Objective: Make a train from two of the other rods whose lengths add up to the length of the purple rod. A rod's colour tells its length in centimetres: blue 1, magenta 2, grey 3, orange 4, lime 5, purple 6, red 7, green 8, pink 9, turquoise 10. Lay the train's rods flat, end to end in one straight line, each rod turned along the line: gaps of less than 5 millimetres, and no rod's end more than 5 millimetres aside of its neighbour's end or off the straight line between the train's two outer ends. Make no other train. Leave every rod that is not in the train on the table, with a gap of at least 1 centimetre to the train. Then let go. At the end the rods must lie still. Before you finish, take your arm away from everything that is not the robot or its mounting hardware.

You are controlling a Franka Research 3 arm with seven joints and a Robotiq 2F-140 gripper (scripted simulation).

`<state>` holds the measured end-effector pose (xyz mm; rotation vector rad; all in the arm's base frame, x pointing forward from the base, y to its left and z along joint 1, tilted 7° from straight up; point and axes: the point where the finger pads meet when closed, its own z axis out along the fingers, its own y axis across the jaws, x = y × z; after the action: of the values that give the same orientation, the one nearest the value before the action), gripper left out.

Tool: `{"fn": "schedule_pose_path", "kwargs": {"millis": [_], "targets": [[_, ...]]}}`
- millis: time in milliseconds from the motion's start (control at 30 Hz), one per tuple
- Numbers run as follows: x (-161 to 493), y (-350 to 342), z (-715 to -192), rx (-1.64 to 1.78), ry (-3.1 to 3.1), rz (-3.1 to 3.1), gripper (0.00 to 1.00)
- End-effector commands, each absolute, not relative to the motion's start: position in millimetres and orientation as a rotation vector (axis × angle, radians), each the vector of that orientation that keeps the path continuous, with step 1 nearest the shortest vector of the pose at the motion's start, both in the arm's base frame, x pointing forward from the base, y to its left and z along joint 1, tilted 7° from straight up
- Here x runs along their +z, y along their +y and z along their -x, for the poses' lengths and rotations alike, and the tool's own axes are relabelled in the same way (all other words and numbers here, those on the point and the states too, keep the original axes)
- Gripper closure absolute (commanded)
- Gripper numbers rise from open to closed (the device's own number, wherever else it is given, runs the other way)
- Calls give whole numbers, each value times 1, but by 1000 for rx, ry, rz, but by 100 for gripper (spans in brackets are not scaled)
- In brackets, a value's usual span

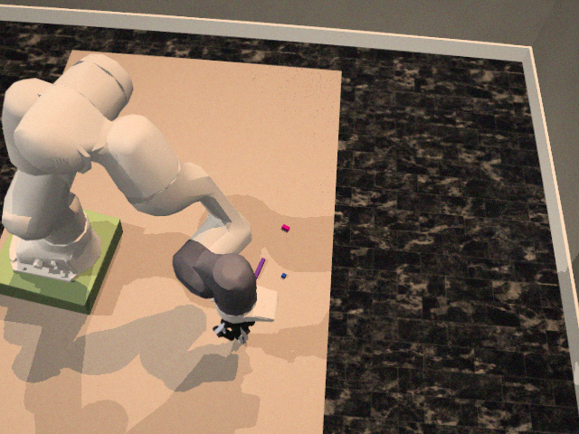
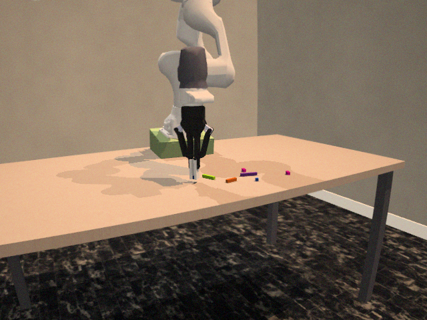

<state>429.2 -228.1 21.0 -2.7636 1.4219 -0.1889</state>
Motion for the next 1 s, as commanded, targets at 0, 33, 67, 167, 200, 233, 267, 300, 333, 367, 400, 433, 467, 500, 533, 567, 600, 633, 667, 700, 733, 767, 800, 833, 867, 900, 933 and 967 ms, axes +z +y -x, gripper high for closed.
{"fn": "schedule_pose_path", "kwargs": {"millis": [0, 33, 67, 167, 200, 233, 267, 300, 333, 367, 400, 433, 467, 500, 533, 567, 600, 633, 667, 700, 733, 767, 800, 833, 867, 900, 933, 967], "targets": [[21, -229, -431, -193, 1414, 2768, 97], [21, -229, -431, -193, 1414, 2768, 97], [21, -229, -431, -193, 1414, 2768, 97], [19, -229, -431, -193, 1414, 2768, 97], [18, -229, -431, -193, 1414, 2768, 97], [17, -229, -431, -193, 1414, 2768, 97], [17, -229, -431, -193, 1414, 2768, 97], [17, -229, -431, -193, 1414, 2768, 97], [16, -229, -431, -193, 1414, 2768, 97], [15, -229, -431, -193, 1414, 2768, 97], [15, -229, -431, -193, 1414, 2768, 97], [14, -229, -431, -193, 1414, 2768, 97], [13, -229, -432, -193, 1414, 2768, 97], [12, -229, -432, -193, 1414, 2768, 97], [11, -229, -432, -193, 1414, 2768, 97], [11, -229, -432, -193, 1414, 2768, 97], [10, -229, -432, -193, 1414, 2768, 97], [10, -229, -432, -193, 1414, 2768, 97], [10, -229, -432, -193, 1414, 2768, 97], [10, -229, -432, -193, 1414, 2768, 97], [10, -229, -432, -193, 1414, 2768, 97], [10, -229, -432, -193, 1414, 2768, 97], [10, -229, -432, -193, 1414, 2768, 97], [10, -229, -432, -193, 1414, 2768, 97], [10, -229, -432, -193, 1414, 2768, 97], [10, -229, -432, -193, 1414, 2768, 97], [10, -229, -432, -193, 1414, 2768, 97], [10, -229, -432, -193, 1414, 2768, 97]]}}
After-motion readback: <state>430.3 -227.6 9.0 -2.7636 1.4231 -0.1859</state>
